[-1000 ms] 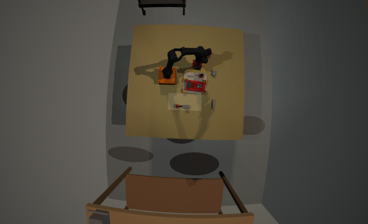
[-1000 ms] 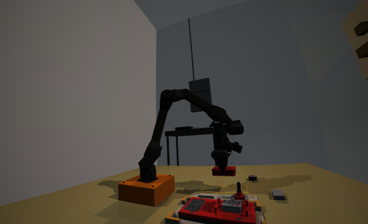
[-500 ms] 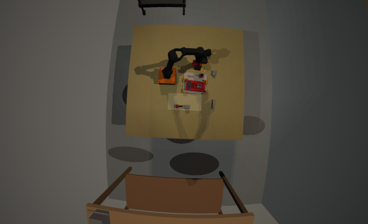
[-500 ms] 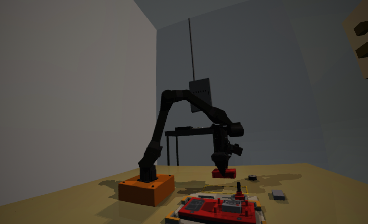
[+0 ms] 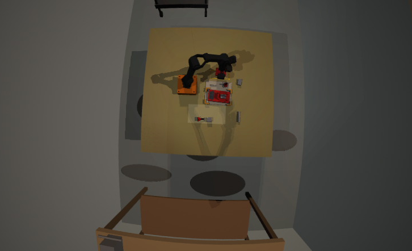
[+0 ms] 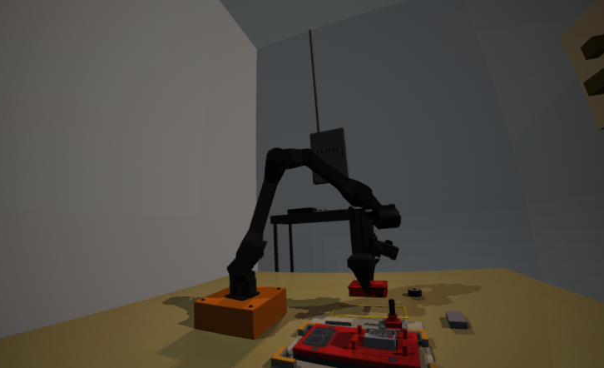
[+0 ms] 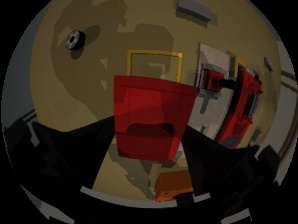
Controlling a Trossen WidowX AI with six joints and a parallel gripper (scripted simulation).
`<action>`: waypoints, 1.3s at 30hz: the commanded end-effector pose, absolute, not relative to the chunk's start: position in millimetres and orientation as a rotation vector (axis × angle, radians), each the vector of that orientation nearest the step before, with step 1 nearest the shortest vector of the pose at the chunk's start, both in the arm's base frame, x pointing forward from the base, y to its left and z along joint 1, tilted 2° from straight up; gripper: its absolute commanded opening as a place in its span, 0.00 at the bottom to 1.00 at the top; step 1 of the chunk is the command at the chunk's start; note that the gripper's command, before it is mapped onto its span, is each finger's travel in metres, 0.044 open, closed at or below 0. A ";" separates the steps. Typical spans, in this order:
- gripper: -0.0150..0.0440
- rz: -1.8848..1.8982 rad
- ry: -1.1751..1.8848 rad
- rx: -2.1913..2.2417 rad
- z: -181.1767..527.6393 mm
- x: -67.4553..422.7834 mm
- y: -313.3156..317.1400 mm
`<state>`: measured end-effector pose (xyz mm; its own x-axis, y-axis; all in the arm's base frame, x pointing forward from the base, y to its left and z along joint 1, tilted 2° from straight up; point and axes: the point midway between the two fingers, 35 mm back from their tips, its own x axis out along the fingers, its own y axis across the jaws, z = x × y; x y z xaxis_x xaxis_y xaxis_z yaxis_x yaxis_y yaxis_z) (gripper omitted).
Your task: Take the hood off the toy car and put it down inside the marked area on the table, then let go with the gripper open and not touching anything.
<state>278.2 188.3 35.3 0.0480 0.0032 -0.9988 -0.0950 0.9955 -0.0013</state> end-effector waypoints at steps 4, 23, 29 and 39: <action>0.25 0.068 1.525 -0.076 28.1 277.3 186.9; 0.25 0.068 1.526 -0.076 15.8 276.8 186.2; 0.25 0.068 1.526 -0.076 11.9 276.6 185.8; 0.25 0.068 1.526 -0.076 8.4 276.3 185.5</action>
<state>276.6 186.4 10.5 0.0451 0.0011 -0.9990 -0.0929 0.9957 -0.0031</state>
